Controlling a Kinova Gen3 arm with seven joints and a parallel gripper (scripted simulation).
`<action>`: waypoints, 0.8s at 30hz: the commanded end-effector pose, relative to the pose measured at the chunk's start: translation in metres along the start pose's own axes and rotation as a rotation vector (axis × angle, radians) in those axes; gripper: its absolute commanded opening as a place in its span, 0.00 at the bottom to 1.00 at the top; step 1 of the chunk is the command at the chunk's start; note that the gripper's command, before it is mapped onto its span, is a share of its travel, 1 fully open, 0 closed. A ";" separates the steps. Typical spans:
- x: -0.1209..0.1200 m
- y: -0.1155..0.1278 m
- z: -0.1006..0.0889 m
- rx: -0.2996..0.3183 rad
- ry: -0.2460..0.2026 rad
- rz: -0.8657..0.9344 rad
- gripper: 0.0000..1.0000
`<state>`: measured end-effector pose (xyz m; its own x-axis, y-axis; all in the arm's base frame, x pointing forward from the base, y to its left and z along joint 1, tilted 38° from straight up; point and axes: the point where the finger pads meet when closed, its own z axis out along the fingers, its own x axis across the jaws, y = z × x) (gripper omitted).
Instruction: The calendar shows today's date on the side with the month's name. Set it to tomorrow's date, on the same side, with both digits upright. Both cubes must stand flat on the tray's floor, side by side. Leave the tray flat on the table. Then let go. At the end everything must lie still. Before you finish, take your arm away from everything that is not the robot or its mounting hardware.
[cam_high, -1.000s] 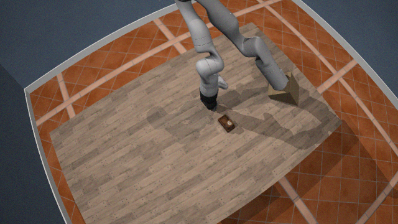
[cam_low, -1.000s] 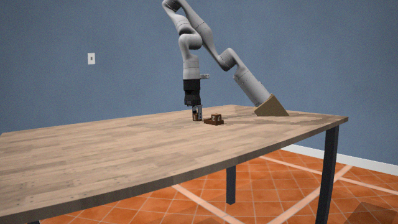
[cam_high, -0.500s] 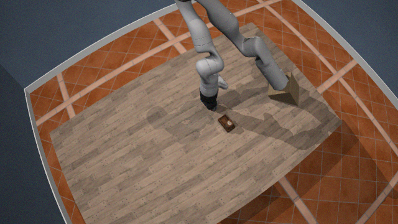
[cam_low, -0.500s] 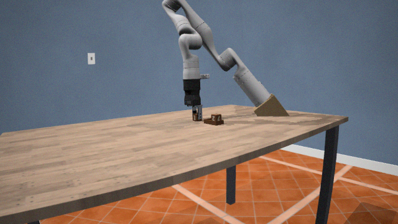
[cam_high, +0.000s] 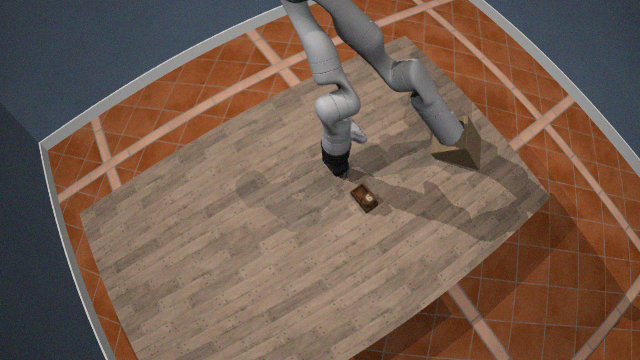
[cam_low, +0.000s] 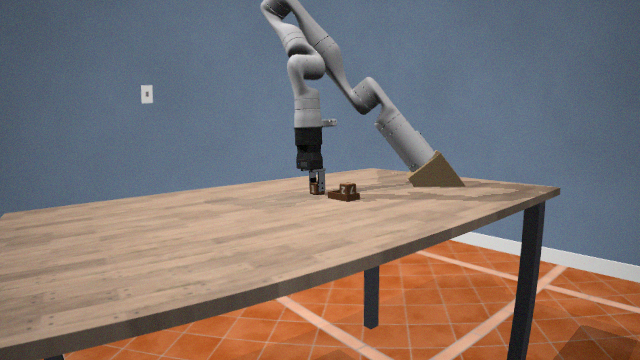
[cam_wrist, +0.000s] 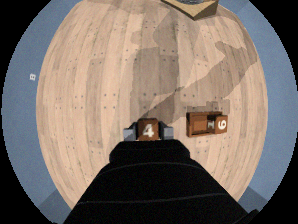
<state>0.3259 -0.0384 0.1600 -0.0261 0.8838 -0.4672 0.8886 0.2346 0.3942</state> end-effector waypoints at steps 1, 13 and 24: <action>0.000 0.000 0.000 -0.001 0.000 0.000 0.60; 0.000 0.000 0.000 -0.001 0.000 0.000 0.60; 0.000 0.000 0.000 -0.001 0.000 0.000 0.66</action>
<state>0.3259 -0.0384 0.1600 -0.0261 0.8838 -0.4672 0.8886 0.2346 0.3942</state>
